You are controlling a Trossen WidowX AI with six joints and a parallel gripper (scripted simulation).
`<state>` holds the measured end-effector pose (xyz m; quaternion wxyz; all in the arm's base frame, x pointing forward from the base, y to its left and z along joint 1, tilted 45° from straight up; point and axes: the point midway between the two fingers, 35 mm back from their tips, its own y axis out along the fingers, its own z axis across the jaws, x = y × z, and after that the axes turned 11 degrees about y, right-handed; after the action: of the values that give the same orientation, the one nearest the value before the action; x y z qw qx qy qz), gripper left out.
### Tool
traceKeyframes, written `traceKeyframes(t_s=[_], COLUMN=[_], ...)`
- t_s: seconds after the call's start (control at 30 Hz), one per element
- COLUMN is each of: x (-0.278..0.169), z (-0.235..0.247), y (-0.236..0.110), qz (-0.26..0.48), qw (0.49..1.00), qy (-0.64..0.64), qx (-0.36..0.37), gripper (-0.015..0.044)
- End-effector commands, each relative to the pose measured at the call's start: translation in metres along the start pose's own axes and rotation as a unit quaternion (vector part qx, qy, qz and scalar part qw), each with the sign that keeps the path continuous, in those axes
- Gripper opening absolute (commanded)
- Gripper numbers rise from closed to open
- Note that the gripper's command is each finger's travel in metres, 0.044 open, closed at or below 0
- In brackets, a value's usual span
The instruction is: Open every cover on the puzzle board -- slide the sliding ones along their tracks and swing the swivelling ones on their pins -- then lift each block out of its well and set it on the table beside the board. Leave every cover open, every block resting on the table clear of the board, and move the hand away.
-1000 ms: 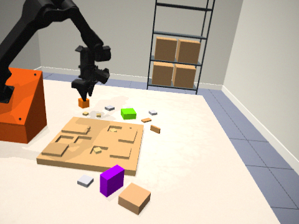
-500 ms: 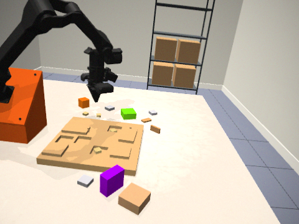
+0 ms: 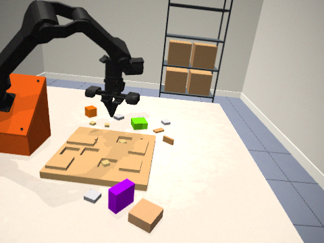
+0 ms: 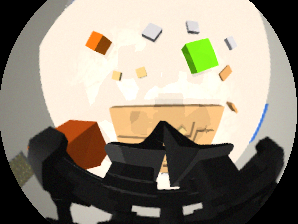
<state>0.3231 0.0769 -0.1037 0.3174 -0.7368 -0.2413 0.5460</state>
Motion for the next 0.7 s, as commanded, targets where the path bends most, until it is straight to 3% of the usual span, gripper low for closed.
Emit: traceKeyframes(t_s=[0.0,0.17,0.67], x=[-0.036,-0.043,-0.044], z=[-0.053,-0.070,-0.070], y=[-0.006,-0.005,-0.005], qz=[0.006,0.011,0.012], qw=[0.947,0.904,0.904], qy=[-0.321,-0.427,-0.427], qx=[-0.012,-0.010,-0.010], gripper=[0.0000,0.0000,0.0000])
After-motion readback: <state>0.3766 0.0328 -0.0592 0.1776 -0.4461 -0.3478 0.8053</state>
